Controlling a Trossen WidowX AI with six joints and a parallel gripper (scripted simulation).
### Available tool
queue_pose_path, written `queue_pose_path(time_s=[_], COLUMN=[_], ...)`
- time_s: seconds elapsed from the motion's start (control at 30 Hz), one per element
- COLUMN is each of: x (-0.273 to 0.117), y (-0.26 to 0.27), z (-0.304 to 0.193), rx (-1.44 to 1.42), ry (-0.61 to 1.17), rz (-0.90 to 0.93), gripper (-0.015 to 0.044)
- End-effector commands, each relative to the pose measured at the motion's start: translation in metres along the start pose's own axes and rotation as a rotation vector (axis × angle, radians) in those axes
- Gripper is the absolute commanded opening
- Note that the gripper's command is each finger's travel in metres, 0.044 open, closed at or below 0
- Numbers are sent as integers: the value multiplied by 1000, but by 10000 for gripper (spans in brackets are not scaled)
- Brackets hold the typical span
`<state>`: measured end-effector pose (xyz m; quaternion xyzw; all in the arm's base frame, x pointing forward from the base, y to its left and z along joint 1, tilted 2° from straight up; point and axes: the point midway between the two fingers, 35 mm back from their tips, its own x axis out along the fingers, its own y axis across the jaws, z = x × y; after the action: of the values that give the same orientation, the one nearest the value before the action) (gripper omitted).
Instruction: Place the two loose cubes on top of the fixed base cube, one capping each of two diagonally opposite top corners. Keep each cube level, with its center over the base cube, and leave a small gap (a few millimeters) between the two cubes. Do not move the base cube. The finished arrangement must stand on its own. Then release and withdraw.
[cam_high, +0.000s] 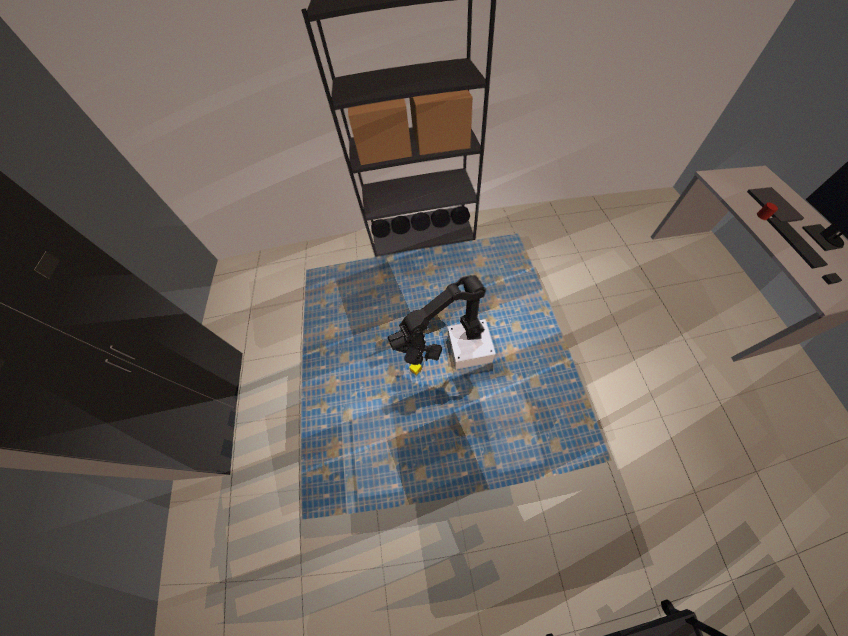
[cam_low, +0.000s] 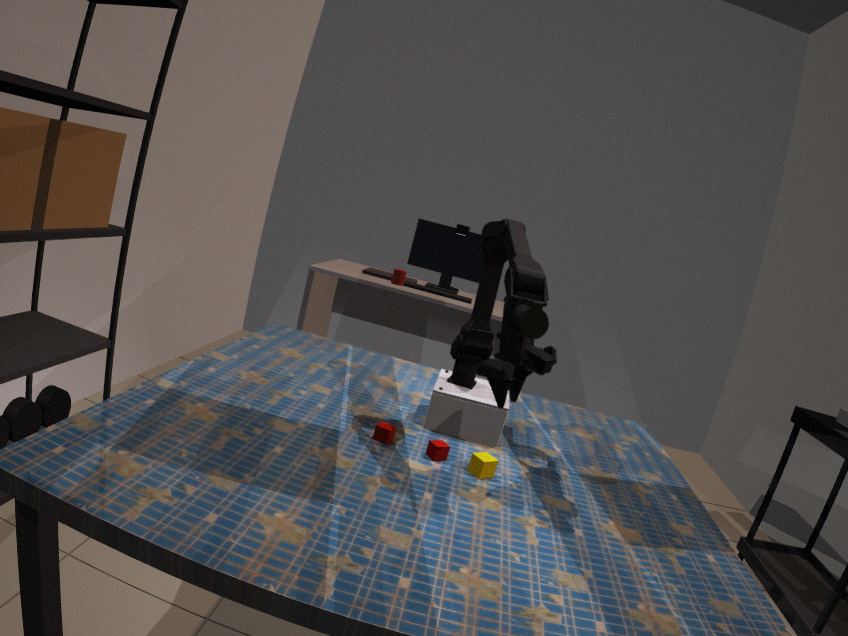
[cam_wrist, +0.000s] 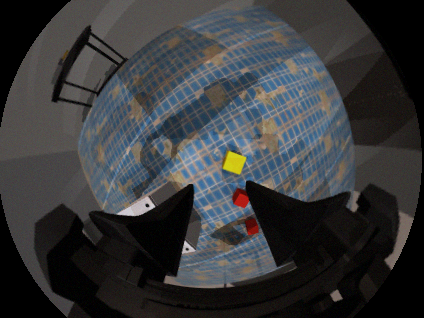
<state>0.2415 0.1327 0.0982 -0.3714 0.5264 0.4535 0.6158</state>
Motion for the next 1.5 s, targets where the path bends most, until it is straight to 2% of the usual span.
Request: queue_pose_path(time_s=[0.0, 0.23, 0.5, 0.73, 1.47], x=[4, 6, 7, 66, 94], y=[-27, -54, -55, -59, -62], z=[-38, -91, -93, -102, -107], rx=[191, 447, 453, 453, 453], ry=[60, 133, 134, 135, 135], rz=[-52, -118, -120, -119, -119], gripper=[265, 265, 265, 265, 265])
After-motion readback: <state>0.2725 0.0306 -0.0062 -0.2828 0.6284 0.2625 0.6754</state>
